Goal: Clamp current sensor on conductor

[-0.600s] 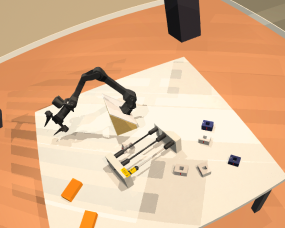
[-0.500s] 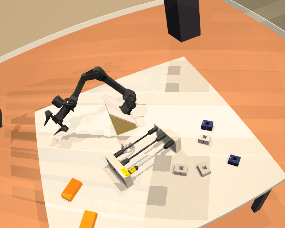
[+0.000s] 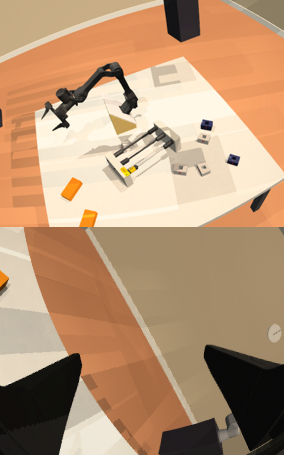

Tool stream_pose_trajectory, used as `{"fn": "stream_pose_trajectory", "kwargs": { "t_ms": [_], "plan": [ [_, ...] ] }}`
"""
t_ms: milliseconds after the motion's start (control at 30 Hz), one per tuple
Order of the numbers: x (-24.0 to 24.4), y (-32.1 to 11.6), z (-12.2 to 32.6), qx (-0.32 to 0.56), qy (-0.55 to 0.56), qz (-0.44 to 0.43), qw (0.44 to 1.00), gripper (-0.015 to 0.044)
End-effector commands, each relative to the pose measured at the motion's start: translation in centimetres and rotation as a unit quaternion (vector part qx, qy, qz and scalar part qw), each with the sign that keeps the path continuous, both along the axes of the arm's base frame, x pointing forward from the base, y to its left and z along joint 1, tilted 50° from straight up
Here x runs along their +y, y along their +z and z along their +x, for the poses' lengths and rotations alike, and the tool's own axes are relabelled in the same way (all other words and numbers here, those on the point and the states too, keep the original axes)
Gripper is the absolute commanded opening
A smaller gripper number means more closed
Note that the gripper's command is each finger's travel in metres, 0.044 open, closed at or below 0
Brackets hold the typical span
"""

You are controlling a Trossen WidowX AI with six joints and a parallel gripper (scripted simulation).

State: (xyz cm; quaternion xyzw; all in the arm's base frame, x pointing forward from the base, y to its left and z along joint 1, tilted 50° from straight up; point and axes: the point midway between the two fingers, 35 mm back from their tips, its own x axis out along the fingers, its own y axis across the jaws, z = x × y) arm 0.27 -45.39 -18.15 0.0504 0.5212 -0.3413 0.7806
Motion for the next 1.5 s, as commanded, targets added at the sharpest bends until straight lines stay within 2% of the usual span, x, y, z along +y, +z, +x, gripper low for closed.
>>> {"fn": "stream_pose_trajectory", "kwargs": {
  "t_ms": [0, 200, 433, 667, 867, 1167, 1467],
  "plan": [
    [-0.6, 3.7, 4.7, -0.006, 0.020, -0.019, 1.000, 0.0440],
    [-0.4, 10.6, 12.4, -0.030, 0.050, -0.060, 0.997, 0.0440],
    [2.9, 18.5, 21.2, -0.077, 0.090, -0.103, 0.988, 0.0440],
    [9.3, 26.5, 29.4, -0.148, 0.144, -0.143, 0.968, 0.0440],
    [16.8, 33.1, 34.3, -0.225, 0.191, -0.162, 0.942, 0.0440],
    [30.1, 41.9, 36.8, -0.360, 0.262, -0.153, 0.882, 0.0440],
    [42.7, 49.0, 33.1, -0.505, 0.326, -0.086, 0.795, 0.0440]
  ]
}}
